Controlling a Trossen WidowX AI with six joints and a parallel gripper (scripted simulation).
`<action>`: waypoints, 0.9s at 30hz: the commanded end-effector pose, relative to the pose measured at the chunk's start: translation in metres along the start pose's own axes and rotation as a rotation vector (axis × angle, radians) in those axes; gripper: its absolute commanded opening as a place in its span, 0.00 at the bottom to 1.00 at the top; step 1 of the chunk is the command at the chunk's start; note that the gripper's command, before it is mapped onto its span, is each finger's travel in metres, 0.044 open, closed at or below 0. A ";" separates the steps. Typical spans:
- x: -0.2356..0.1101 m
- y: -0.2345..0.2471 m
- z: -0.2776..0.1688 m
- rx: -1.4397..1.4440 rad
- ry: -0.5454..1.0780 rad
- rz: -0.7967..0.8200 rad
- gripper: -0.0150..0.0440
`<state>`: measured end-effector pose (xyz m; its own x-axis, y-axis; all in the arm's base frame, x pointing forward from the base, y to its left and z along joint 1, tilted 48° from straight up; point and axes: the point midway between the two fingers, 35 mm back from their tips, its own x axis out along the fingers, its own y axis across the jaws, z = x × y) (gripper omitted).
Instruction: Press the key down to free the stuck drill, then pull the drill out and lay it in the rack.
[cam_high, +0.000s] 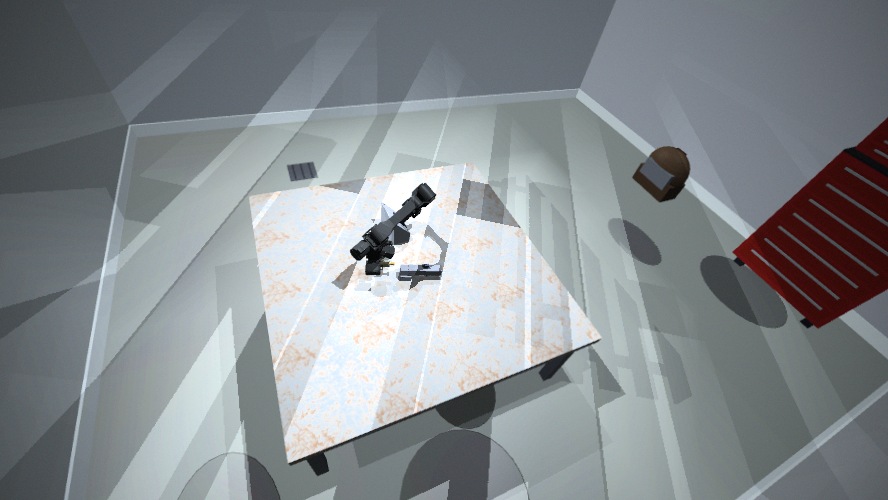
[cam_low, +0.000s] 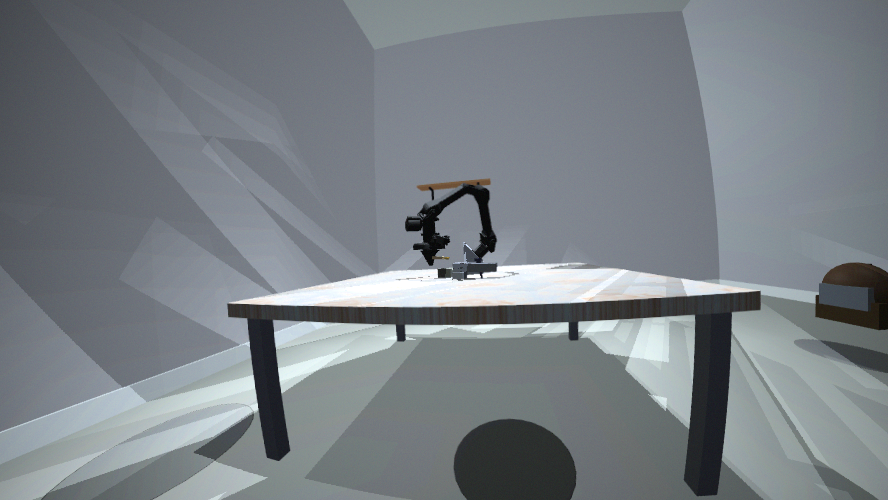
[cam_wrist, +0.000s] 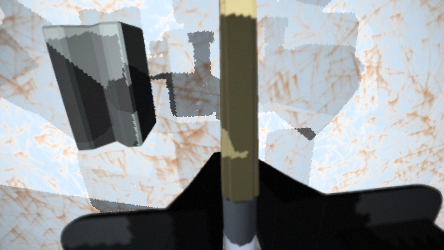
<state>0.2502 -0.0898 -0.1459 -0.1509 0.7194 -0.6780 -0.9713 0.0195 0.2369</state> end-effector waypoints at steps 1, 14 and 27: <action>-0.003 -0.001 0.000 -0.006 0.005 -0.003 0.25; 0.000 0.013 -0.003 -0.005 0.006 -0.002 0.25; 0.007 0.036 -0.007 -0.004 0.006 -0.002 0.25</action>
<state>0.2178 -0.0877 -0.1490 -0.1564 0.7208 -0.6753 -0.9702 0.0161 0.2418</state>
